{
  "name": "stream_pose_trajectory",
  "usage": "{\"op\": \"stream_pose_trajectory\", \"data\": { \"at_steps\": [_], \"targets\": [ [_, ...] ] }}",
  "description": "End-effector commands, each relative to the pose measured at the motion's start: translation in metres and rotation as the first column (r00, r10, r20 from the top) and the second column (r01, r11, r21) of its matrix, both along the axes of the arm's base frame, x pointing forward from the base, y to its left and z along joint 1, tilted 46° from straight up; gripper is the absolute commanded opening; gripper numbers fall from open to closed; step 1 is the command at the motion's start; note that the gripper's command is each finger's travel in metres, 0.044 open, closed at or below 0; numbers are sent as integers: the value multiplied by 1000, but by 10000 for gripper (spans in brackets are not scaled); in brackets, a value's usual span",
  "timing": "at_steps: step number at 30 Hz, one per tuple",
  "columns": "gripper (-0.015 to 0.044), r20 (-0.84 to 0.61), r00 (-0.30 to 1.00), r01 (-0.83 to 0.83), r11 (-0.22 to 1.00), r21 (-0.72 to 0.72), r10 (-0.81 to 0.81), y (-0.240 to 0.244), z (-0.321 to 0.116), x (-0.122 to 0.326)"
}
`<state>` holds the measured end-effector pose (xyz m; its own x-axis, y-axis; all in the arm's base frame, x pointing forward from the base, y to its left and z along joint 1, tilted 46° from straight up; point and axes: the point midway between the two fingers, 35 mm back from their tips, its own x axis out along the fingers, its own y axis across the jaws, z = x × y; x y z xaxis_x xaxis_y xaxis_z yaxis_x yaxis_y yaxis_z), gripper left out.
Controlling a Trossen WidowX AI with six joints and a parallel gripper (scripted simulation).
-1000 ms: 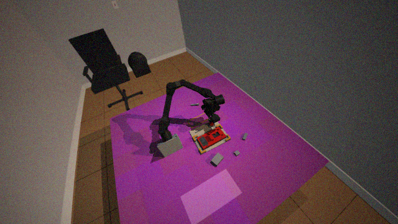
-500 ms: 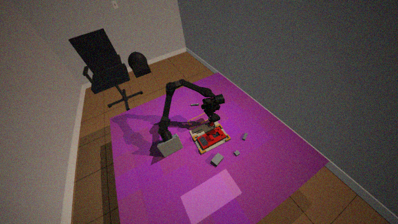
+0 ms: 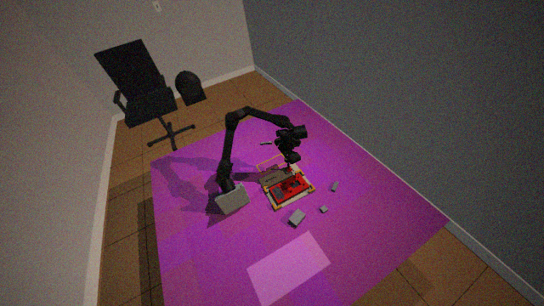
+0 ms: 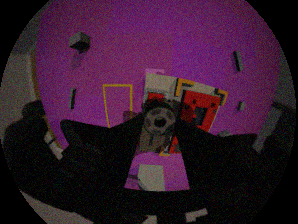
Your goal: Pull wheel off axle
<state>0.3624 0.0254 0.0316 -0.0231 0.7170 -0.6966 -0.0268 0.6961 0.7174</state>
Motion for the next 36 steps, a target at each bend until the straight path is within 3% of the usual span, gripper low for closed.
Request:
{"op": "stream_pose_trajectory", "data": {
  "at_steps": [1, 36],
  "targets": [
    [0, -3, 1000, -3, 1000, 0, 3, 5, 3, -2],
    [0, 5, 1000, -7, 1000, -2, 7, 65, 75, -61]
  ]
}}
